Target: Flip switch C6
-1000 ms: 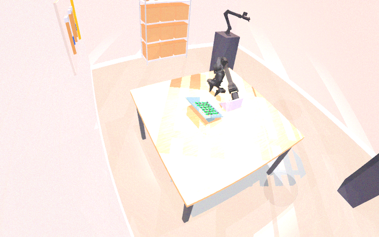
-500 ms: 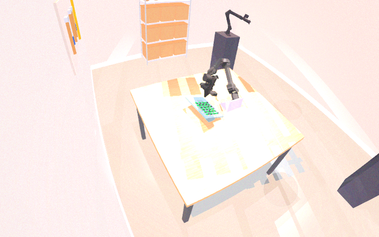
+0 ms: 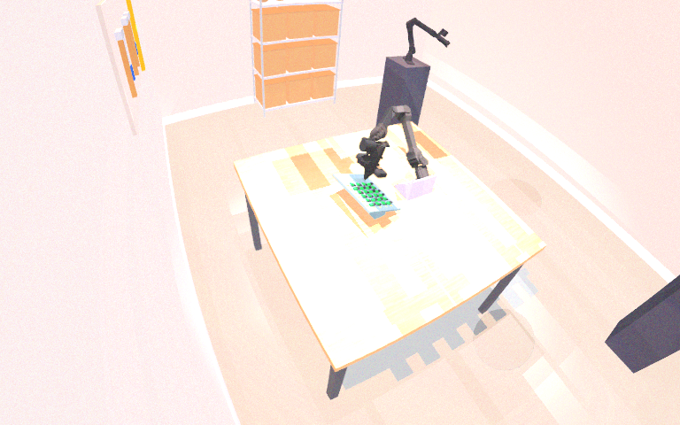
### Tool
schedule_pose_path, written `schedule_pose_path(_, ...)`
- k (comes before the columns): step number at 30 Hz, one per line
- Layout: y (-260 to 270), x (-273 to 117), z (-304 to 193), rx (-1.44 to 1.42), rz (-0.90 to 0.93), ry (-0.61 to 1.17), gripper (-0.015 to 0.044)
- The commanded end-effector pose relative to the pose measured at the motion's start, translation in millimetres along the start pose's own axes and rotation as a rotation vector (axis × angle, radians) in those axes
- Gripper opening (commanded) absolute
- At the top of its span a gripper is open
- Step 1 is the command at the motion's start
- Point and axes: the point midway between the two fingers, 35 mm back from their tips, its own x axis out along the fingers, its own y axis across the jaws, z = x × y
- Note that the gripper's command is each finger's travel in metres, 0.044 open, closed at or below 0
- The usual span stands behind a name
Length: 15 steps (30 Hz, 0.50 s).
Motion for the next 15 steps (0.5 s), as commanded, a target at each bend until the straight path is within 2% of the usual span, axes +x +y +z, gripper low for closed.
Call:
schedule_pose_path(1,2.6,5.8,-2.6,-0.012,0.005,0.006,0.0000)
schedule_pose_path(15,2.7,19.1,-2.2,-0.012,0.005,0.006,0.0000)
